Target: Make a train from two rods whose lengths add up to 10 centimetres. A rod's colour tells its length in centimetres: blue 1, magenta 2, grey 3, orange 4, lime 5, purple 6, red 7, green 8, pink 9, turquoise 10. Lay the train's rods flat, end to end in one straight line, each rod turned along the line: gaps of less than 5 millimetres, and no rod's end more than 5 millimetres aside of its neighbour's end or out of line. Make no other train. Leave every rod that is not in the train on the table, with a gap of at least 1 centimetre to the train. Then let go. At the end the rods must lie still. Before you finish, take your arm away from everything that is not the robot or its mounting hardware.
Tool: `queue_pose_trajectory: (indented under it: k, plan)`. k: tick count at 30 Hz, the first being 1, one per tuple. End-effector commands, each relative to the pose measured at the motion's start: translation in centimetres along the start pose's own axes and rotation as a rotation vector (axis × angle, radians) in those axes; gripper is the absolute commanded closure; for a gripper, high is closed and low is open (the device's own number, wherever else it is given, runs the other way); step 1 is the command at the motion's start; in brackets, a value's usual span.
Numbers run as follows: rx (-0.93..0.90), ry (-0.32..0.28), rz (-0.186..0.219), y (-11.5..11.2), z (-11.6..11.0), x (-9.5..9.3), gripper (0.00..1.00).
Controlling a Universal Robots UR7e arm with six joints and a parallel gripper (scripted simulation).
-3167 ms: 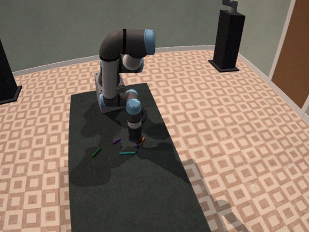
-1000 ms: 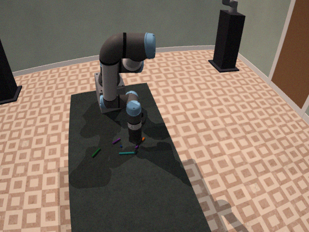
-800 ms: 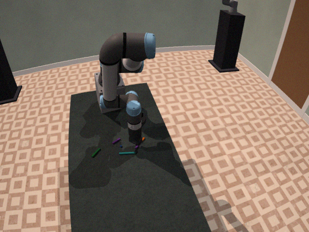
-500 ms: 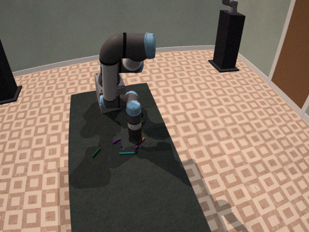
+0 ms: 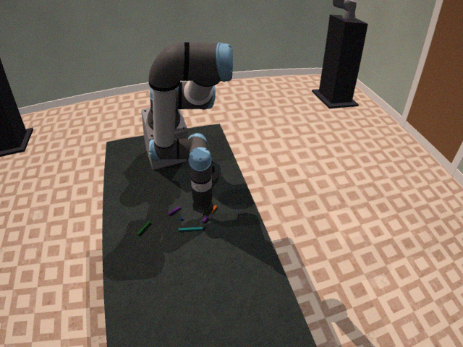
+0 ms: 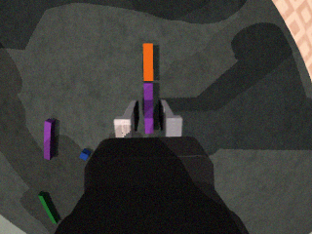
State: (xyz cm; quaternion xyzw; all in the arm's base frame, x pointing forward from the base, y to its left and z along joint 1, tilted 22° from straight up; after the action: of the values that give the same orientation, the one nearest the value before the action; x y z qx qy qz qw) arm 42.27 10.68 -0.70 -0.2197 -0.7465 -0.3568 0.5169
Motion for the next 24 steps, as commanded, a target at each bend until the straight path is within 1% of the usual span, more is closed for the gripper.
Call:
queue_pose_trajectory:
  k: [1, 9, 11, 18, 24]
  plan:
    - [0.000, -0.001, -0.001, 0.0, 0.0, 1.2, 0.46]
    - [0.000, -0.001, -0.001, 0.0, 0.0, 4.0, 0.46]
    - [0.000, -0.001, -0.001, 0.0, 0.0, 4.0, 0.46]
    - [0.000, -0.001, -0.001, 0.0, 0.0, 6.1, 0.46]
    - [0.000, -0.001, -0.001, 0.0, 0.0, 7.3, 0.46]
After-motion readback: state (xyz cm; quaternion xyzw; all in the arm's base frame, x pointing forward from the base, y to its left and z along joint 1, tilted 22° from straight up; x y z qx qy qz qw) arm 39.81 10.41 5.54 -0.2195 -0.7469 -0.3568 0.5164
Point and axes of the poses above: the point where the finger pads meet when closed, its own x axis back along the fingers, its own y axis across the jaws, z = x × y, the point moved 7 cm from there along x, back along the fingers, and after that the axes turned 4 degrees about -x, right-handed, at the moved point
